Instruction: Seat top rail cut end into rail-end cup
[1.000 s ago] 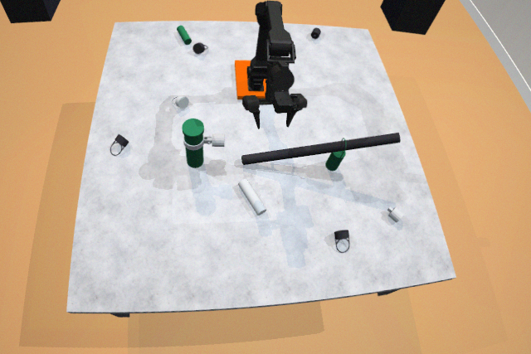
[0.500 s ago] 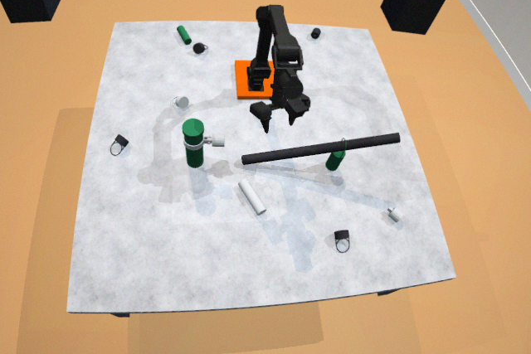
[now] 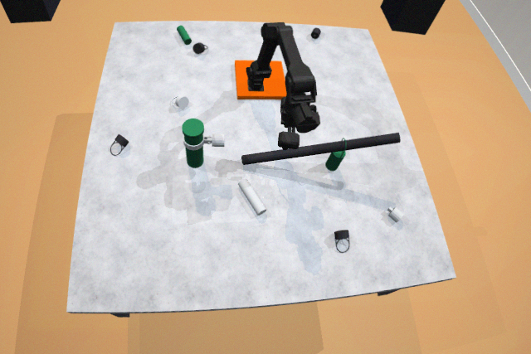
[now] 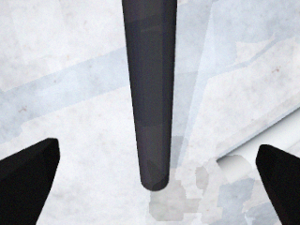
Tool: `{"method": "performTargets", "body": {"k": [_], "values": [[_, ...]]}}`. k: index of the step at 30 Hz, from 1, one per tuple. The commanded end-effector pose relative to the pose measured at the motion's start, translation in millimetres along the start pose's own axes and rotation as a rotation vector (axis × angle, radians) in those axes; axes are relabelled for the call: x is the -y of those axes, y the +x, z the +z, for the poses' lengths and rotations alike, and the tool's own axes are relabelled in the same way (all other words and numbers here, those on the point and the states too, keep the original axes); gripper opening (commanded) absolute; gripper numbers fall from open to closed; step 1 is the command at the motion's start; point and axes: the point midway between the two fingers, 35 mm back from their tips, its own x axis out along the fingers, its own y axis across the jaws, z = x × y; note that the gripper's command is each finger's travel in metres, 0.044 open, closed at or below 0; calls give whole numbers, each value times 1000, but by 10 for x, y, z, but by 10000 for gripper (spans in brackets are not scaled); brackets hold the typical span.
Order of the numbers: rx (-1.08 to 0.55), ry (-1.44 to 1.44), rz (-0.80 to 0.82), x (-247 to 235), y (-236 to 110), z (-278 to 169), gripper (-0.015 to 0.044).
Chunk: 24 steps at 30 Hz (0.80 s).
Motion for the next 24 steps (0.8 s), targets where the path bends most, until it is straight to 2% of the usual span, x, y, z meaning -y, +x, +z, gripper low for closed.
{"method": "performTargets", "body": {"k": [1,7,13,24], "values": [[-21,-124,57,-13,120,42,440],[-21,-124,57,-13,140,42,440],[-21,-124,57,-30,452,34,440],[-21,-124,57,-40,619,29,440]]}}
